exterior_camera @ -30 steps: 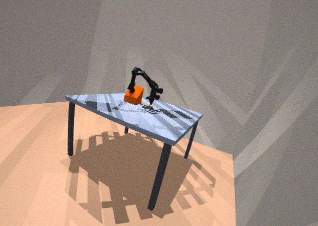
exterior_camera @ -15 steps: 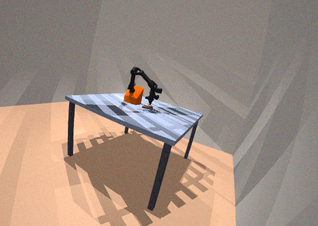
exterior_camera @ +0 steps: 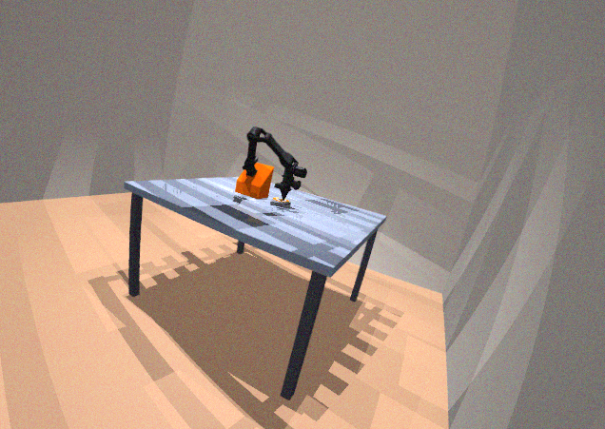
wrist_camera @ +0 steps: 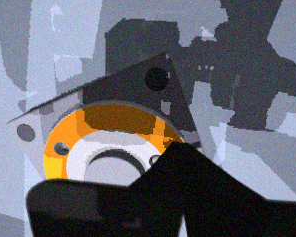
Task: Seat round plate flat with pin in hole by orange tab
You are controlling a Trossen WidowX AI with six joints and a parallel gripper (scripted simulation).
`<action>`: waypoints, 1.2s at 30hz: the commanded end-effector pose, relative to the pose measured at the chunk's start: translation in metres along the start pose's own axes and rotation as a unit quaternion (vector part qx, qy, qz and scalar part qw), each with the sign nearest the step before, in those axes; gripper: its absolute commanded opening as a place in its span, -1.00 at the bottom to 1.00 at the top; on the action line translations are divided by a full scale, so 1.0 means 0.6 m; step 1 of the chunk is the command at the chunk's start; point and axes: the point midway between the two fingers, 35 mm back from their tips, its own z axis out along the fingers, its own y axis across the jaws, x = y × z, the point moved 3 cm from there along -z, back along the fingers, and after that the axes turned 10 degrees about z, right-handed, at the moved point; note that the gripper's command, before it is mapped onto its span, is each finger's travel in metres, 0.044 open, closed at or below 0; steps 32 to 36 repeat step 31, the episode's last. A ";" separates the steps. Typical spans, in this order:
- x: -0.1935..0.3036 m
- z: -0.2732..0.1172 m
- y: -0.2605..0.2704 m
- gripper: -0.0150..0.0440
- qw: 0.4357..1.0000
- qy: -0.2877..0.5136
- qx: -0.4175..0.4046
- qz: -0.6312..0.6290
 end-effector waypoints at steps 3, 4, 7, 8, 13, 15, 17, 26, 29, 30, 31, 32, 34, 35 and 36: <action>0.001 -0.027 -0.002 -0.49 1.000 0.001 0.001 -0.001; 0.001 -0.036 -0.001 -0.49 1.000 0.001 0.001 -0.001; 0.006 -0.063 -0.001 -0.49 1.000 0.001 0.001 -0.001; 0.008 -0.068 -0.001 -0.49 1.000 0.001 0.001 -0.001; 0.007 -0.058 0.002 -0.49 1.000 0.001 0.002 -0.006; 0.007 -0.058 0.002 -0.49 1.000 0.001 0.002 -0.006; 0.007 -0.058 0.002 -0.49 1.000 0.001 0.002 -0.006; 0.007 -0.058 0.002 -0.49 1.000 0.001 0.002 -0.006; 0.007 -0.058 0.002 -0.49 1.000 0.001 0.002 -0.006; 0.007 -0.058 0.002 -0.49 1.000 0.001 0.002 -0.006; 0.007 -0.058 0.002 -0.49 1.000 0.001 0.002 -0.006; 0.007 -0.058 0.002 -0.49 1.000 0.001 0.002 -0.006; 0.007 -0.058 0.002 -0.49 1.000 0.001 0.002 -0.006; 0.007 -0.058 0.002 -0.49 1.000 0.001 0.002 -0.006; 0.007 -0.058 0.002 -0.49 1.000 0.001 0.002 -0.006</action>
